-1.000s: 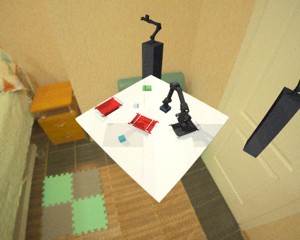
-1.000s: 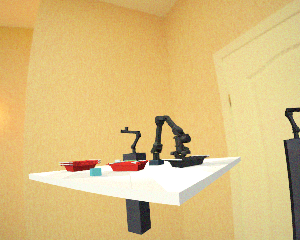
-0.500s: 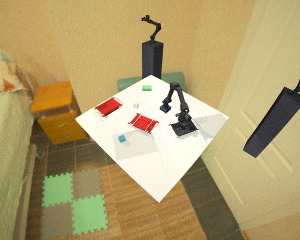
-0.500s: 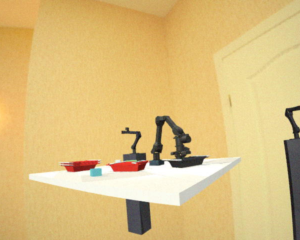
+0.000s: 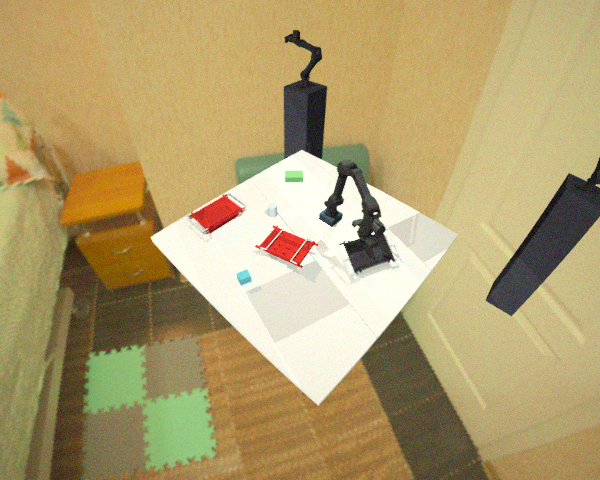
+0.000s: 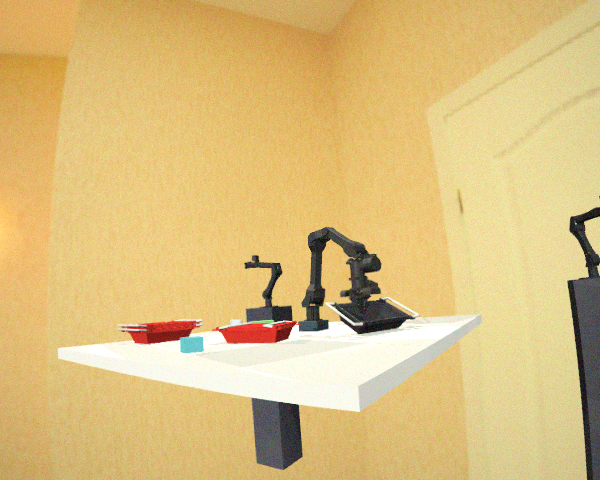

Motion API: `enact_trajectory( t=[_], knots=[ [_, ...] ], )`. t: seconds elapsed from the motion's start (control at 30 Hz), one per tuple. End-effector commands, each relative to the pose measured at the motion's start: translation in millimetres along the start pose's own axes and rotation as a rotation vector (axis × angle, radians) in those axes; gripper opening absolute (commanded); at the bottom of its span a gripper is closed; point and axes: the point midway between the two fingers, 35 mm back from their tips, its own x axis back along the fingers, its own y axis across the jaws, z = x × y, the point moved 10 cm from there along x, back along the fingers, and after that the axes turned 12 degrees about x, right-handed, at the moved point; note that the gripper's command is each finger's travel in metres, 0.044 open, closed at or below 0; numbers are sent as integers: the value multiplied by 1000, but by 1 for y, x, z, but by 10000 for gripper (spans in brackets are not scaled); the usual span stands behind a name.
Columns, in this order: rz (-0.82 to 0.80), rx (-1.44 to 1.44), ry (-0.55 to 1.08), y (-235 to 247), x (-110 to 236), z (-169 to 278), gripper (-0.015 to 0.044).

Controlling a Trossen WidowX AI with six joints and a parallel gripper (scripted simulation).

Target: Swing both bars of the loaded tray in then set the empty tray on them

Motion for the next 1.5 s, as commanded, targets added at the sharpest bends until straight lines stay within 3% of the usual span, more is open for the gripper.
enact_trajectory(
  t=[0.0, 0.37, 1.13, 1.47],
  knots=[
    [0, 2, -1, 2, 21, 0, 0],
    [0, 2, -1, -1, 32, 0, 0],
    [2, 2, -1, -27, 120, 2, 0],
    [2, 2, -1, -27, 122, 2, 0]
  ],
)
